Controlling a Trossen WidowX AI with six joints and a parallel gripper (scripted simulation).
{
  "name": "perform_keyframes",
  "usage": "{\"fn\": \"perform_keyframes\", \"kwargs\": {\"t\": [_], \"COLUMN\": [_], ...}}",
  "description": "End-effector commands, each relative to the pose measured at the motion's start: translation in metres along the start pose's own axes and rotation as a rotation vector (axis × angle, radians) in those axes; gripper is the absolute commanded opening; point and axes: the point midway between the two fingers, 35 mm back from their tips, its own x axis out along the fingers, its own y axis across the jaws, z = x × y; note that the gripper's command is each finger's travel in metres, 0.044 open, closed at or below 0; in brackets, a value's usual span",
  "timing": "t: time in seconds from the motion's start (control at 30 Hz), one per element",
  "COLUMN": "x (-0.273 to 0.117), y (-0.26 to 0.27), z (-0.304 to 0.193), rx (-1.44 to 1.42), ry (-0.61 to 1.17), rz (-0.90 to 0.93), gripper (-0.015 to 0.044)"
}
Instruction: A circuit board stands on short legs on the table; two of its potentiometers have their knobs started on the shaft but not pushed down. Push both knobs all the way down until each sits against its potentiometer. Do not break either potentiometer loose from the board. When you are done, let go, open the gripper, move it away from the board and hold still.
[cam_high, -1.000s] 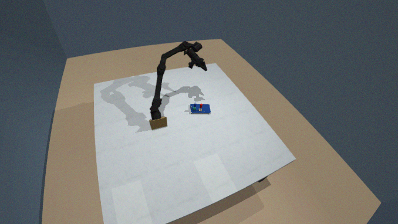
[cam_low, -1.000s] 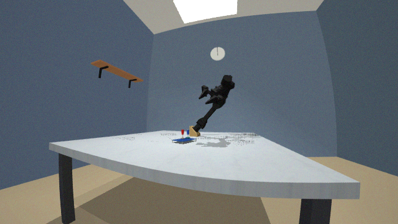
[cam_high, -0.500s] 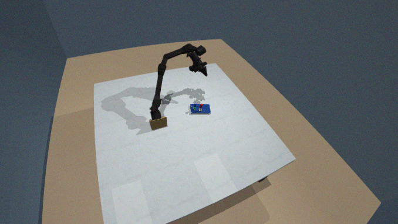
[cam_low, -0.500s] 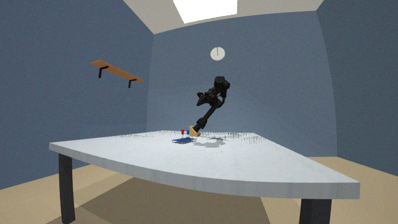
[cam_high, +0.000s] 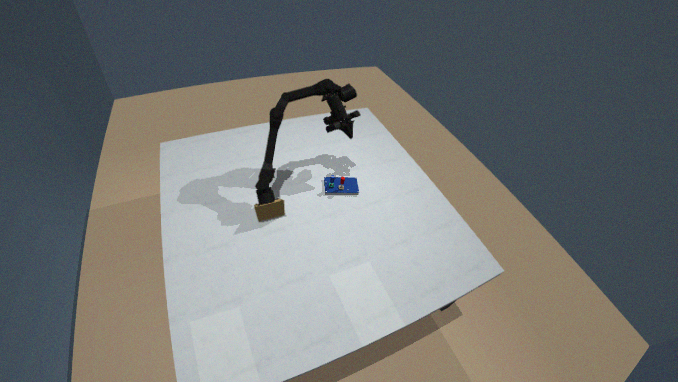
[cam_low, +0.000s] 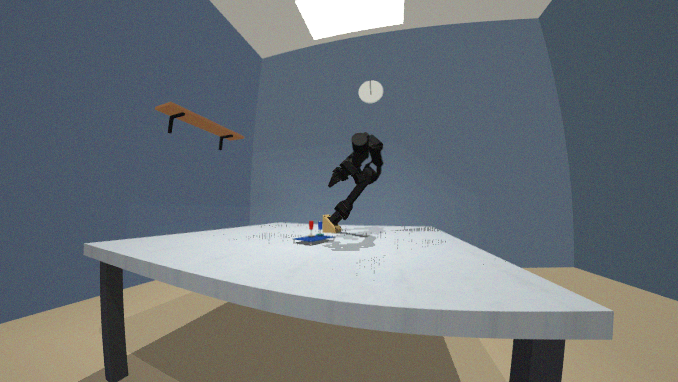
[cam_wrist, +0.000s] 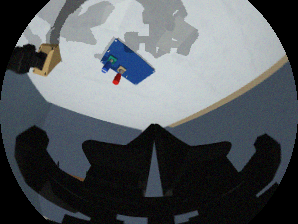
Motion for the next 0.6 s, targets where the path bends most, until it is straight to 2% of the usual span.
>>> {"fn": "perform_keyframes", "kwargs": {"t": [0.0, 0.57], "x": [0.008, 0.037], "y": [0.007, 0.036], "z": [0.001, 0.003], "rx": [0.107, 0.629], "ry": [-0.035, -0.163], "rz": [0.021, 0.133], "gripper": [0.0000, 0.0000]}}
